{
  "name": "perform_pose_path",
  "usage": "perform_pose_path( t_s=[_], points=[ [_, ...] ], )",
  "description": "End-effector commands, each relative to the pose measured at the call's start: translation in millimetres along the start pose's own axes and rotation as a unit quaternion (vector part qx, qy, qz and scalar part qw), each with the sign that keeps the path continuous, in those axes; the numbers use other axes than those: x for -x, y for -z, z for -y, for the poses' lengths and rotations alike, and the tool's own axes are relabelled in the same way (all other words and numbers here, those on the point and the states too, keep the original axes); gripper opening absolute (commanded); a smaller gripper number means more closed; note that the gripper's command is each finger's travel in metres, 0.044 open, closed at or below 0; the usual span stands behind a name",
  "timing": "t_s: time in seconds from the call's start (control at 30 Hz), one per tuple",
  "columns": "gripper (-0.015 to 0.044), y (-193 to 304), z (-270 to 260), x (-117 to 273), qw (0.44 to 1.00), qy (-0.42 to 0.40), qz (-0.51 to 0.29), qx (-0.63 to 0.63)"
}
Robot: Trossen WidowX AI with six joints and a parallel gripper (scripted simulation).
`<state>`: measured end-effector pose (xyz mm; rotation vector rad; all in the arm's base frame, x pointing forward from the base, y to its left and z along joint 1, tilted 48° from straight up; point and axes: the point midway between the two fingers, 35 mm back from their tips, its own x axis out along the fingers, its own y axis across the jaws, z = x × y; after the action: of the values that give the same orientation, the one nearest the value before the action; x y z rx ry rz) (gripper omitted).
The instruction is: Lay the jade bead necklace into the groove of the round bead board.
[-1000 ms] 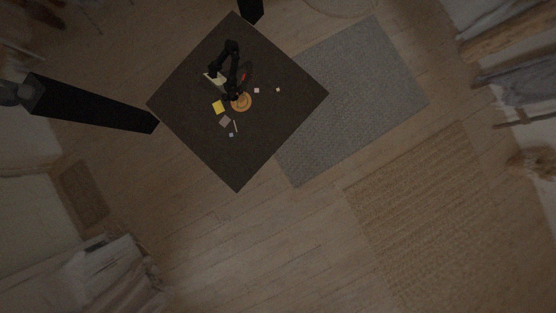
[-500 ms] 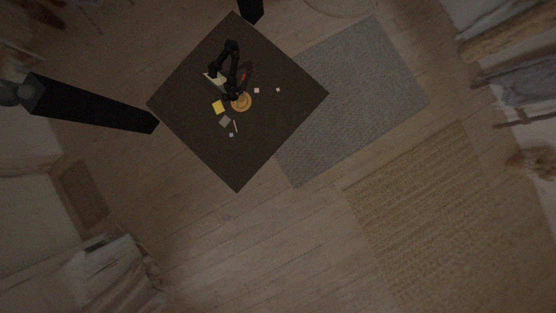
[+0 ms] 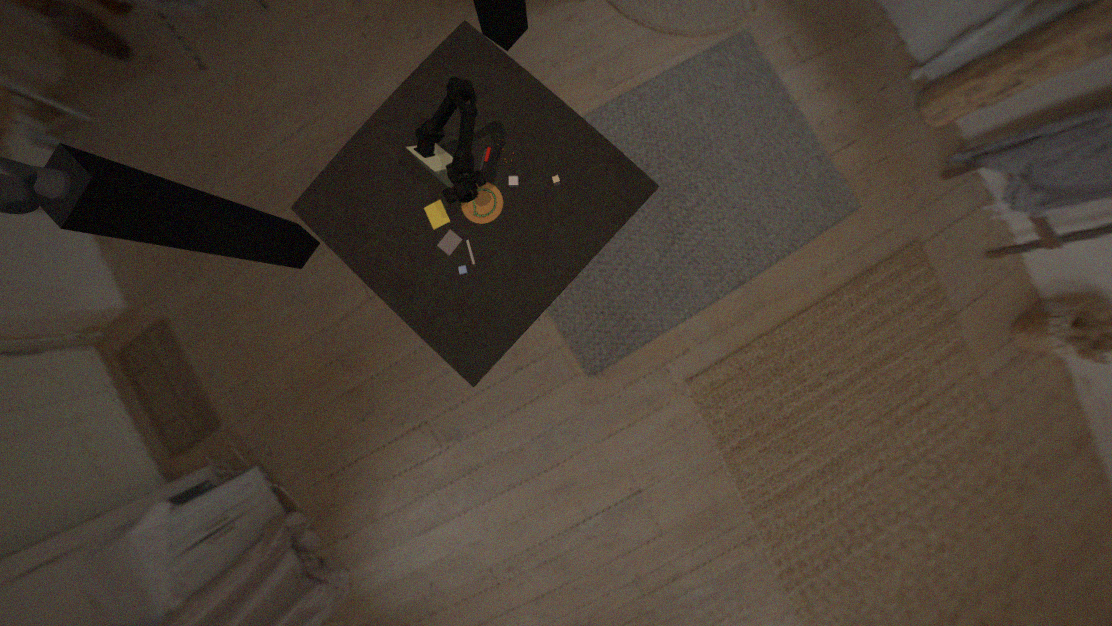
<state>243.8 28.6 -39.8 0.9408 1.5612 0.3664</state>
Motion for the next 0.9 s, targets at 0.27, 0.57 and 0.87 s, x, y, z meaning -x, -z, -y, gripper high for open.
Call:
perform_pose_path(
  t_s=[0.27, 0.57, 0.87],
  points=[
    [0.012, 0.3, 0.6, -9.4, 1.0, 0.0, -0.001, -0.003],
    [0.012, 1.1, 0.6, -24.1, 1.0, -0.001, -0.002, -0.003],
    [0.012, 2.0, 0.5, -32.8, 1.0, -0.001, -0.003, -0.004]
  ],
)
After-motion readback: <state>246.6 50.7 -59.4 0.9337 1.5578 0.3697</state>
